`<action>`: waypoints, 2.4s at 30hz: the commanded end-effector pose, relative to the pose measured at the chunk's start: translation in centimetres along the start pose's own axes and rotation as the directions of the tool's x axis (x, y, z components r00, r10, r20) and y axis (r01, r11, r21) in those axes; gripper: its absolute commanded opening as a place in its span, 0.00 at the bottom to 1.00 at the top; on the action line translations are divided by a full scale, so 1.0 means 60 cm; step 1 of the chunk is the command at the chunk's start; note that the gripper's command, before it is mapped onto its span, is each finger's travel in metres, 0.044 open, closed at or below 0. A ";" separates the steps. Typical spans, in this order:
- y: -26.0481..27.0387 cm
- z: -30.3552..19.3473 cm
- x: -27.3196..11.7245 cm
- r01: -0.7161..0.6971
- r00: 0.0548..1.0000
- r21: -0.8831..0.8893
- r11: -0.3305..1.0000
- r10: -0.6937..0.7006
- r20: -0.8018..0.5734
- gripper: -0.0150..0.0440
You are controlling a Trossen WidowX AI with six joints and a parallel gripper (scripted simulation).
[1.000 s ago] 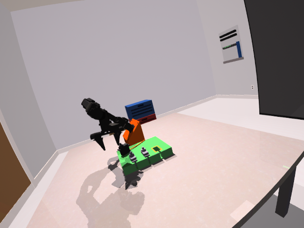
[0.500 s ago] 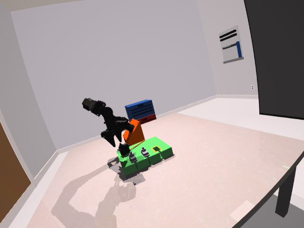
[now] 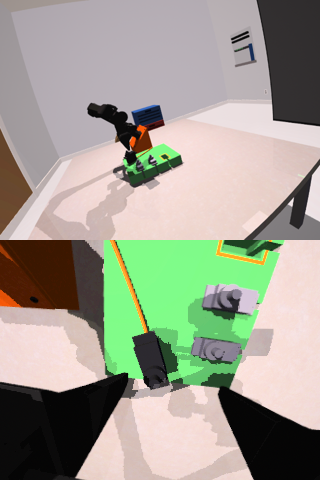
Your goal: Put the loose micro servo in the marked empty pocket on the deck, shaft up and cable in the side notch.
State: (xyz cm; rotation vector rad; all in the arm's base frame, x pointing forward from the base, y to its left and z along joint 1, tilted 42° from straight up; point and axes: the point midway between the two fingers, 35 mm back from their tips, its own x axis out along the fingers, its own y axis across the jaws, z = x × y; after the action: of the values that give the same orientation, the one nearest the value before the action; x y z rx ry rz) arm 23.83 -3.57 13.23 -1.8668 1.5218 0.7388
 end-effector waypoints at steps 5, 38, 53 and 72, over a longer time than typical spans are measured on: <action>0.030 0.020 0.001 -0.062 0.998 -0.272 0.960 0.063 -0.005 1.00; 0.049 0.024 0.071 -0.084 0.996 -0.382 0.920 0.086 -0.013 1.00; 0.049 0.024 0.075 -0.085 0.996 -0.382 0.920 0.086 -0.013 0.47; 0.054 0.027 0.025 -0.085 0.996 -0.383 0.920 0.087 -0.012 0.25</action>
State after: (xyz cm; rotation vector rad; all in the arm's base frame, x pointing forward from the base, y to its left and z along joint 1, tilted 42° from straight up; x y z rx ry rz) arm 20.91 -4.02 10.34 -2.0850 1.5532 1.1648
